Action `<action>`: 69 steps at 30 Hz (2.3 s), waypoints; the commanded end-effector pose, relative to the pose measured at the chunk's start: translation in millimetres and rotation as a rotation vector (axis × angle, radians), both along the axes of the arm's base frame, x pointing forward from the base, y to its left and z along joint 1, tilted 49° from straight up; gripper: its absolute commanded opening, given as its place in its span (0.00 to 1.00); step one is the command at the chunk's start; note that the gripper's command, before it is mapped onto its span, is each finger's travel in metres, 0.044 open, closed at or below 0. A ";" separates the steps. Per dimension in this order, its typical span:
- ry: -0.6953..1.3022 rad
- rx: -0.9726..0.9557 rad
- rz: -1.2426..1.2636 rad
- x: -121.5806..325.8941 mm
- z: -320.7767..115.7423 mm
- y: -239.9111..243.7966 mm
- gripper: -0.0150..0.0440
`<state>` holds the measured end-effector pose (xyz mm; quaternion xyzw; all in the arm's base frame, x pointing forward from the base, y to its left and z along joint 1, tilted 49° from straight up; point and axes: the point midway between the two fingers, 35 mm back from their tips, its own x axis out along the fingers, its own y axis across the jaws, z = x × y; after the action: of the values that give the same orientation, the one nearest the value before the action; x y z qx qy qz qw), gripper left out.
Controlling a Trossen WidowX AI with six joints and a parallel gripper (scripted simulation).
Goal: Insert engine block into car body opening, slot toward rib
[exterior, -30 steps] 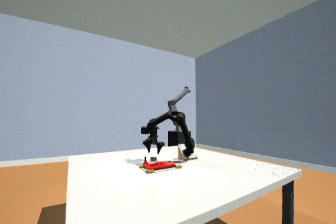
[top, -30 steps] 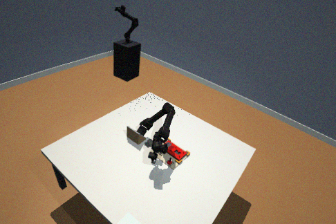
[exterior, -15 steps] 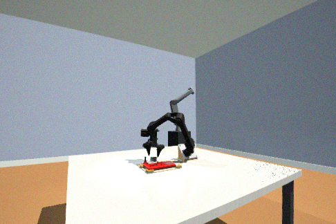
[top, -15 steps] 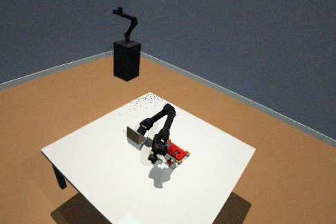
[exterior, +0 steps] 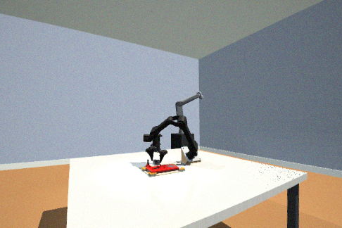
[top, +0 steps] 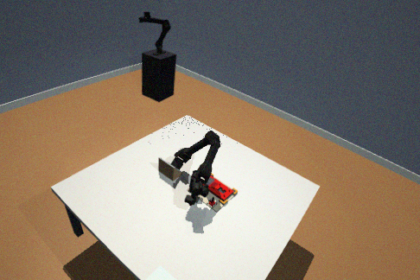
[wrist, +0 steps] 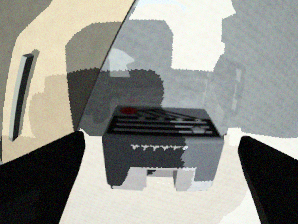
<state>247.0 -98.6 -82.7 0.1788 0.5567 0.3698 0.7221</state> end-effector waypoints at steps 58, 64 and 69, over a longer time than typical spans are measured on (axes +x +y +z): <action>0.010 0.003 -0.005 -15.0 83.2 -91.5 0.25; 0.009 0.003 -0.005 -13.6 74.6 -82.0 0.25; 0.009 0.003 -0.005 -13.0 70.6 -77.5 0.25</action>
<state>234.3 -180.0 -9.6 0.1790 0.5591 0.3691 0.7205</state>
